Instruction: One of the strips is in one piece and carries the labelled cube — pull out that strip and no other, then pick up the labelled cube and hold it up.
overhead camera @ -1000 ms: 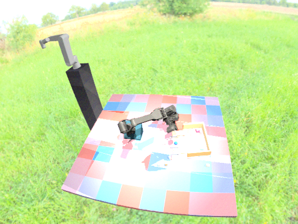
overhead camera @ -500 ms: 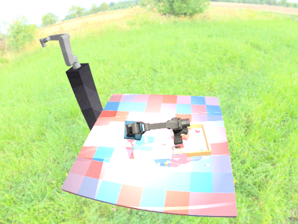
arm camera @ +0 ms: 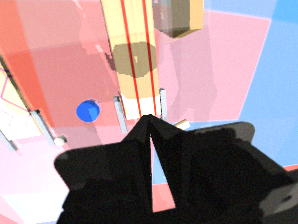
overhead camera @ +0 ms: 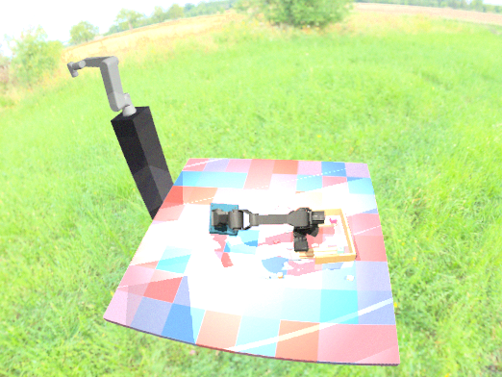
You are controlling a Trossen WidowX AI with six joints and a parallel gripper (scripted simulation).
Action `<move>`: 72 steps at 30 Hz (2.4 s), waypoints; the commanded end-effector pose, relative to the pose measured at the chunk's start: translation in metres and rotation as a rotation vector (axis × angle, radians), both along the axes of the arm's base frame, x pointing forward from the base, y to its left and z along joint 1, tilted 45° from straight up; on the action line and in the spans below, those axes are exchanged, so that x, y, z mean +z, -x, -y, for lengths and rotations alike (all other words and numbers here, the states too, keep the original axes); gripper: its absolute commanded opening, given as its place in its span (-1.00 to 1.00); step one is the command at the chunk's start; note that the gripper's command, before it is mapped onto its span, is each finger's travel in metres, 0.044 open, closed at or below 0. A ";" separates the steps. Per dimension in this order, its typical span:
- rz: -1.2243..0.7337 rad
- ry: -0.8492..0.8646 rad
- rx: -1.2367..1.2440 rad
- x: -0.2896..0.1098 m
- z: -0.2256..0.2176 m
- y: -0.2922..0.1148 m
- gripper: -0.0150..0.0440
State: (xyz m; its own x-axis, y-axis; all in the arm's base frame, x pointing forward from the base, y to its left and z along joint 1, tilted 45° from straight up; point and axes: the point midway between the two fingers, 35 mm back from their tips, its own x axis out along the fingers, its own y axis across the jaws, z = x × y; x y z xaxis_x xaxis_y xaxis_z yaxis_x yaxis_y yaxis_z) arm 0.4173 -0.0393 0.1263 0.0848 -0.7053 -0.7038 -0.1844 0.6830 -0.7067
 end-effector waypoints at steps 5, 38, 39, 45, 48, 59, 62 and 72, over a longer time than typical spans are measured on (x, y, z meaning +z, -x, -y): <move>-0.006 -0.003 -0.001 -0.011 0.010 -0.003 -0.49; -0.006 0.001 -0.001 -0.047 0.047 -0.001 -0.49; -0.006 0.001 -0.001 -0.047 0.047 -0.001 -0.49; -0.006 0.001 -0.001 -0.047 0.047 -0.001 -0.49; -0.006 0.001 -0.001 -0.047 0.047 -0.001 -0.49; -0.006 0.001 -0.001 -0.048 0.047 -0.001 -0.49; -0.006 0.001 -0.001 -0.048 0.048 -0.002 -0.49; -0.006 0.001 -0.001 -0.049 0.048 -0.002 -0.49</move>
